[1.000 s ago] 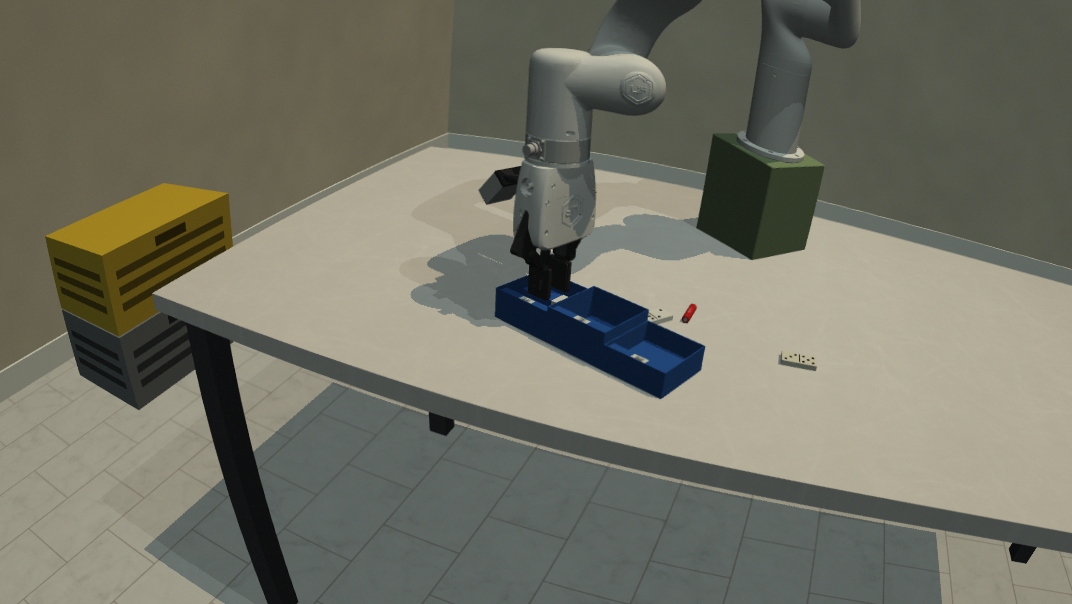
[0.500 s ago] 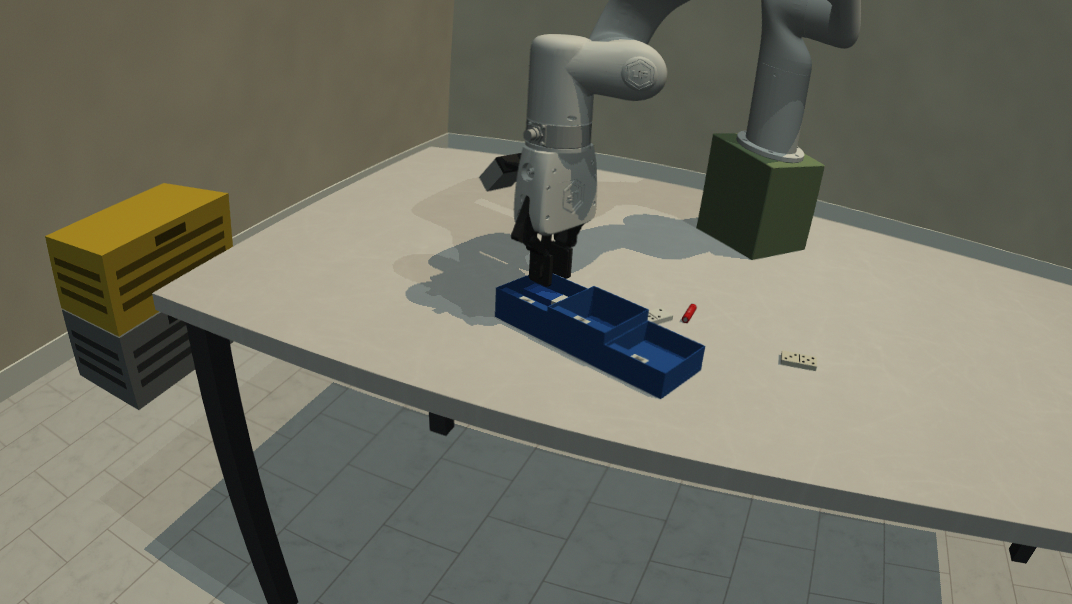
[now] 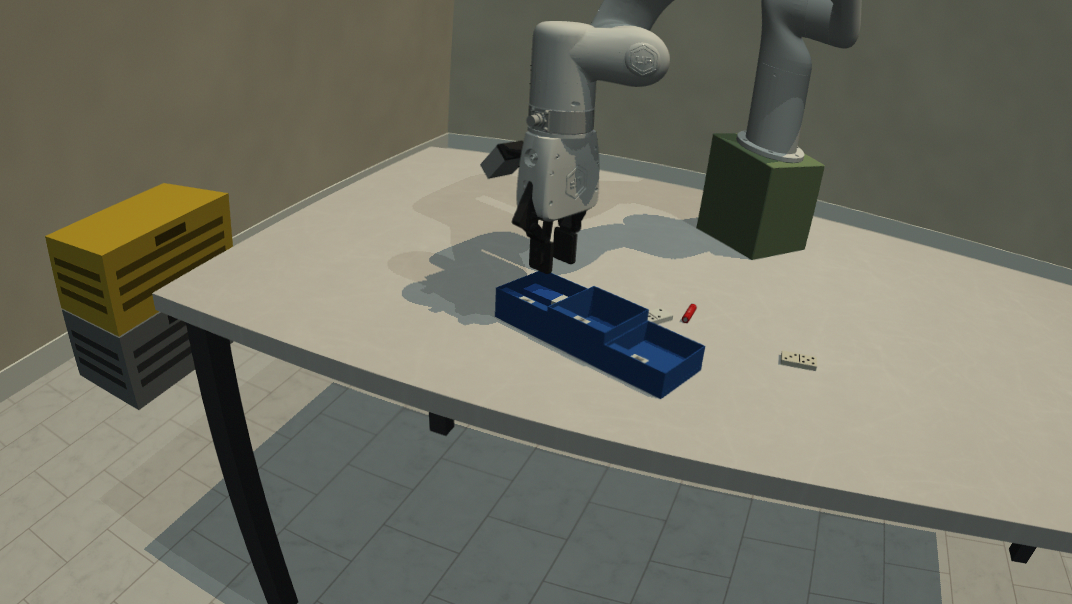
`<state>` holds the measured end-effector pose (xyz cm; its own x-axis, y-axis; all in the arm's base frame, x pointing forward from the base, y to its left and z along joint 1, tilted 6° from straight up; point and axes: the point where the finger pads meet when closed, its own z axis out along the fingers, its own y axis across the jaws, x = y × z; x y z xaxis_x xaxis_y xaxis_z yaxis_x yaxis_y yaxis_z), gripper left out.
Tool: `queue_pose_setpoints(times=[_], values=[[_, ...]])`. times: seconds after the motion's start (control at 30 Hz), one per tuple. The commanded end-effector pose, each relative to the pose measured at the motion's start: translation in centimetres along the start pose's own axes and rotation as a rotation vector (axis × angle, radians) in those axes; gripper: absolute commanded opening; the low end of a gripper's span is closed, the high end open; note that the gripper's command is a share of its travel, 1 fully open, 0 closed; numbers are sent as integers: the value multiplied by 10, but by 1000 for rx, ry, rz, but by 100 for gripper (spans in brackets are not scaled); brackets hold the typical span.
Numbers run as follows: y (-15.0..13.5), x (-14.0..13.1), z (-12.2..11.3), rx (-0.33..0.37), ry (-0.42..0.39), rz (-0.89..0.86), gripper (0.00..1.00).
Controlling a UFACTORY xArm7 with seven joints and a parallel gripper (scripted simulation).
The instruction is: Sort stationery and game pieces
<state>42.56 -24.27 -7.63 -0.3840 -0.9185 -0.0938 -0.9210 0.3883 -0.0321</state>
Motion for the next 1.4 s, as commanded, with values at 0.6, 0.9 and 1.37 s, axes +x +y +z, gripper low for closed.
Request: queue_pose_setpoints(times=[0.6, 0.9, 1.37], values=[[60, -135, -2, 4, -1, -421, 41], [91, -203, -2, 4, -1, -421, 41], [133, -295, -2, 4, -2, -421, 41]])
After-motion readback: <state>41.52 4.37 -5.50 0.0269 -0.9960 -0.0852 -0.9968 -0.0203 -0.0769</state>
